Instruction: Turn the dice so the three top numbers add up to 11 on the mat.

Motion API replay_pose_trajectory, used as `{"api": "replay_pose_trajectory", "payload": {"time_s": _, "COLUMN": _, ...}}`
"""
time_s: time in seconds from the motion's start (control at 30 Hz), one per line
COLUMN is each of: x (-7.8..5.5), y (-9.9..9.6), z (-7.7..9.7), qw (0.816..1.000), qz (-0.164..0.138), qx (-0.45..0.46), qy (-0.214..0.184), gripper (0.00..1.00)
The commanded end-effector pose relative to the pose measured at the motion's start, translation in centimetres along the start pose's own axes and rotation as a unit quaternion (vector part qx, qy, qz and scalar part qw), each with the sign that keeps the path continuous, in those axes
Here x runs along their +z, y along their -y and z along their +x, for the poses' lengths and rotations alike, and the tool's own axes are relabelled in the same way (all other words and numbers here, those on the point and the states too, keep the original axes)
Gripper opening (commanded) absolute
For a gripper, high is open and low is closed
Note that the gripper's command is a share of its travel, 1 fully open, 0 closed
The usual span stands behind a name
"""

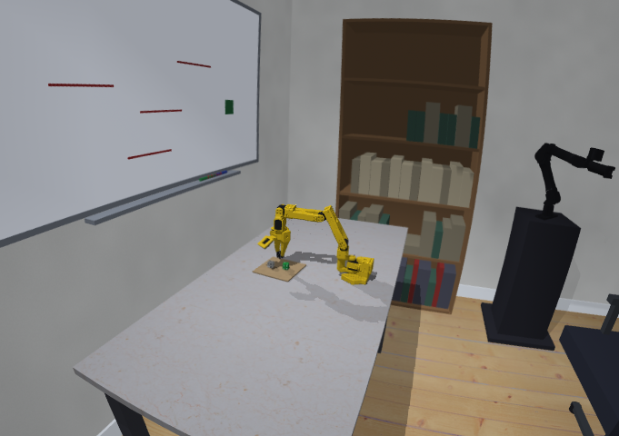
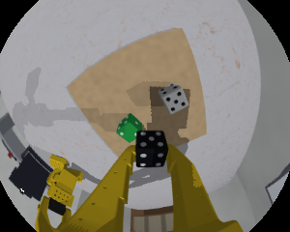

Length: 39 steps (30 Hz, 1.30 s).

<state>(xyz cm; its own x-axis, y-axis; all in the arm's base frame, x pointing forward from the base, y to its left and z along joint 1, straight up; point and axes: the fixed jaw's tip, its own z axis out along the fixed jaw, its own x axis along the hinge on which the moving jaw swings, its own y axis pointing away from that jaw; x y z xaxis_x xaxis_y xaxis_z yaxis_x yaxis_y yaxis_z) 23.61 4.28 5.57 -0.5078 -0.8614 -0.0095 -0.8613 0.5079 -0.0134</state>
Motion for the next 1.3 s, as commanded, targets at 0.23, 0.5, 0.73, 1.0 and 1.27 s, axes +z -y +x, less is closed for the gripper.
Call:
{"api": "replay_pose_trajectory", "payload": {"time_s": 0.23, "x": -0.59, "y": -0.03, "z": -0.82, "qw": 1.0, "qz": 0.009, "qx": -0.013, "qy": 0.009, "gripper": 0.0}}
{"api": "replay_pose_trajectory", "payload": {"time_s": 0.5, "x": -0.59, "y": -0.03, "z": -0.82, "qw": 1.0, "qz": 0.009, "qx": -0.013, "qy": 0.009, "gripper": 0.0}}
{"api": "replay_pose_trajectory", "payload": {"time_s": 0.73, "x": -0.33, "y": -0.04, "z": -0.81, "qw": 1.0, "qz": 0.009, "qx": -0.013, "qy": 0.008, "gripper": 0.0}}
{"api": "replay_pose_trajectory", "payload": {"time_s": 1.0, "x": 0.0, "y": -0.03, "z": -0.82, "qw": 1.0, "qz": 0.009, "qx": -0.013, "qy": 0.008, "gripper": 0.0}}
{"api": "replay_pose_trajectory", "payload": {"time_s": 1.27, "x": 0.19, "y": -0.03, "z": -0.82, "qw": 1.0, "qz": 0.009, "qx": -0.013, "qy": 0.008, "gripper": 0.0}}
